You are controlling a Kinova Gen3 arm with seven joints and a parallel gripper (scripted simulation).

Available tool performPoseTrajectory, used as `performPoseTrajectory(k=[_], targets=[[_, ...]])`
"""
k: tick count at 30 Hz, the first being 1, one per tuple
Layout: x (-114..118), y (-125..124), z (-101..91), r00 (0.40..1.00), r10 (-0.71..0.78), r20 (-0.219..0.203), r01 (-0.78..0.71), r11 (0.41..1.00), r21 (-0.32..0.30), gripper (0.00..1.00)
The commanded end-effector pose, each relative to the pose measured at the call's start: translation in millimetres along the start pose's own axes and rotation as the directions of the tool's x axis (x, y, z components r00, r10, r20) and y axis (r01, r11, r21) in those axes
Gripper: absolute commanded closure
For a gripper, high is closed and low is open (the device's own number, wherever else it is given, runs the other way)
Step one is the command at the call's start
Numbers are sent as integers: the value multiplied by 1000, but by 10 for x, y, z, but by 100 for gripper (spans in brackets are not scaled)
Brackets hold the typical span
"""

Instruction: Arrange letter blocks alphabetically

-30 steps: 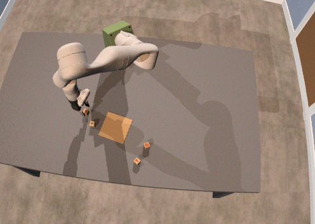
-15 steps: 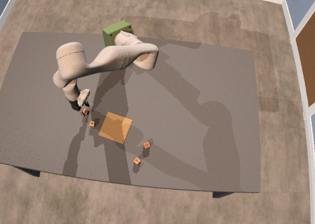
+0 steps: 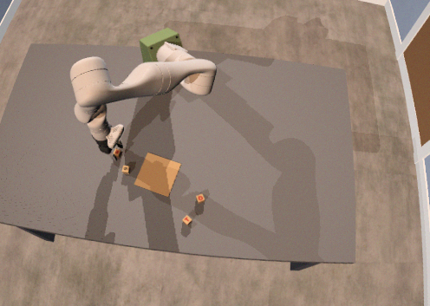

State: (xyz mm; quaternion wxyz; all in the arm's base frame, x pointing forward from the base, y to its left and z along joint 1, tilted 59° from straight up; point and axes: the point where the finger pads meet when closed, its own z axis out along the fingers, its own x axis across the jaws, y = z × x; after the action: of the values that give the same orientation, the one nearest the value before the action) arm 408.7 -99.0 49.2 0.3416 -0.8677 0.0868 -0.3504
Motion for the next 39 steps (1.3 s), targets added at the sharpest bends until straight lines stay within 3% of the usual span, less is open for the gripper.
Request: performPoseTrajectory(k=[1, 24, 25, 39], targets=[[5, -15, 51, 1000, -1, -3, 1, 1000, 7, 0], [17, -9, 69, 1000, -5, -4, 5, 1000, 3, 0], [17, -9, 69, 1000, -5, -4, 5, 1000, 3, 21], [17, -9, 69, 1000, -5, -4, 5, 1000, 3, 21]])
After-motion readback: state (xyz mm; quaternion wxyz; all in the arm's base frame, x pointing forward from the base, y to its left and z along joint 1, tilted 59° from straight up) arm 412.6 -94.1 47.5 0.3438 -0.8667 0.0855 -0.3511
